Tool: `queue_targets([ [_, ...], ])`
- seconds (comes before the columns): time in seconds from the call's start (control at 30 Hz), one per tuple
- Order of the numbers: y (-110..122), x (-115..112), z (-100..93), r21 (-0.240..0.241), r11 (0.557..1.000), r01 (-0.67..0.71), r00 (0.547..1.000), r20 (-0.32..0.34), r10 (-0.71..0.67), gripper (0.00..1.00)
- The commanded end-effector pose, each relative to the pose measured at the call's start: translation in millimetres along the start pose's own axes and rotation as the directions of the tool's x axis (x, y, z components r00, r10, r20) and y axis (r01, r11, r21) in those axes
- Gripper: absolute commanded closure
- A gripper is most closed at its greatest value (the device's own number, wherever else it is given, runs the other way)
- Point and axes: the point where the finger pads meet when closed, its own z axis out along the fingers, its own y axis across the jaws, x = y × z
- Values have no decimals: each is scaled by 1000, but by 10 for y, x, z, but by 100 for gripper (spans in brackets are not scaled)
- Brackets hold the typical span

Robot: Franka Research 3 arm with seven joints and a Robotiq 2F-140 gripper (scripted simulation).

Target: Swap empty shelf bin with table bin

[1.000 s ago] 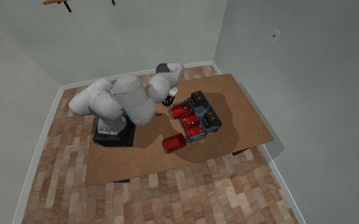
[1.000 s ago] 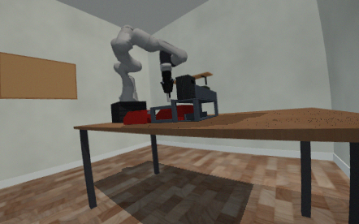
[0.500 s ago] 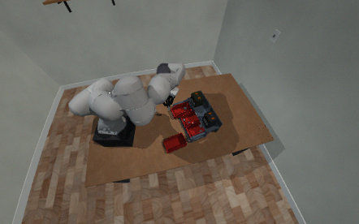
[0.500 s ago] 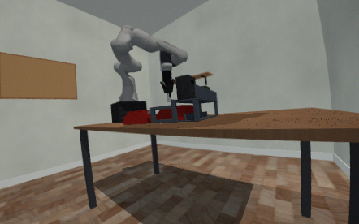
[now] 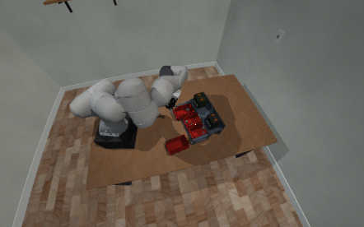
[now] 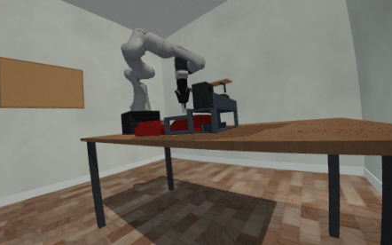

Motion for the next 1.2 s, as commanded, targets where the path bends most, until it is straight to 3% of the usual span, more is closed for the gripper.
queue_targets([
  [0.0, -16, -17, 85, 4, 1000, 11, 1000, 4, -11, 100],
  [0.8, -17, -12, 780, 4, 1000, 11, 1000, 4, -11, 100],
  [1.17, -17, -10, 956, 4, 1000, 11, 1000, 4, -11, 100],
])
